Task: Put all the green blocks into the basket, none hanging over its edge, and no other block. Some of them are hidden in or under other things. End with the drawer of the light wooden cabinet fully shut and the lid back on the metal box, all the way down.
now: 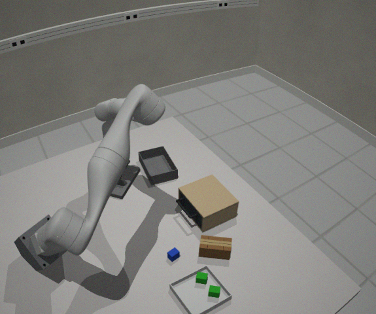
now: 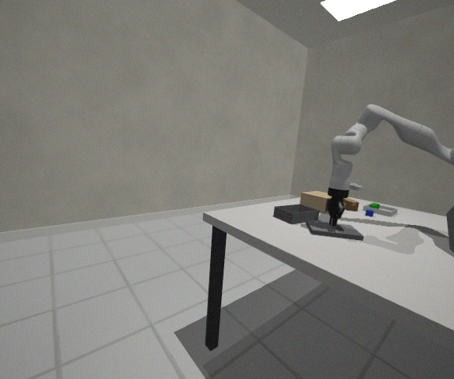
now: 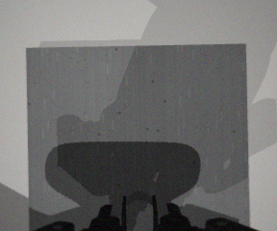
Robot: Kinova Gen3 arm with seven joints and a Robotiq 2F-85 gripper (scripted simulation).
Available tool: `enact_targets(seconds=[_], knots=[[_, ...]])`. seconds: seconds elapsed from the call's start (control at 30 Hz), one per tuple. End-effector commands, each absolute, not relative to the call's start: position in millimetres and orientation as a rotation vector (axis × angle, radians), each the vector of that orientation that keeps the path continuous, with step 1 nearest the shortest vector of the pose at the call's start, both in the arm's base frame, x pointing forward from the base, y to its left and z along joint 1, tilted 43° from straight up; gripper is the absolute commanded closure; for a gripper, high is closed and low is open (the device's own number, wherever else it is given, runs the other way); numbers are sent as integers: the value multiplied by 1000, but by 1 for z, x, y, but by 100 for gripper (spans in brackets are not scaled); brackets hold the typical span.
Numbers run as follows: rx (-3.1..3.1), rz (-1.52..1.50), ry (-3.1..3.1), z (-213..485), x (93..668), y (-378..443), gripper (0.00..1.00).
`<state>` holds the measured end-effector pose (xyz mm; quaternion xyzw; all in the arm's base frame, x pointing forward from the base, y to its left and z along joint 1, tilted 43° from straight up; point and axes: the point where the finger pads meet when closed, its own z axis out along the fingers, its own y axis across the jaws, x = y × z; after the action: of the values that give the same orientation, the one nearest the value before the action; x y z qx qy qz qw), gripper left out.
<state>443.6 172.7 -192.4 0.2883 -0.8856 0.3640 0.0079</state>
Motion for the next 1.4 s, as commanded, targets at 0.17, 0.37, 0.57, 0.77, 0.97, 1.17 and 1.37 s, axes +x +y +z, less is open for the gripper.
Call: enact_targets(seconds=[0.17, 0.37, 0.57, 0.77, 0.97, 1.17, 1.37], knots=[[895, 1142, -2776, -193, 446, 172, 90], [895, 1142, -2776, -193, 446, 172, 90], [895, 1142, -2776, -193, 446, 172, 90], [895, 1145, -2774, -192, 446, 172, 90], [903, 1145, -2774, -186, 446, 177, 90], [906, 1136, -2765, -178, 439, 186, 90], [906, 1134, -2767, -163, 436, 200, 90]])
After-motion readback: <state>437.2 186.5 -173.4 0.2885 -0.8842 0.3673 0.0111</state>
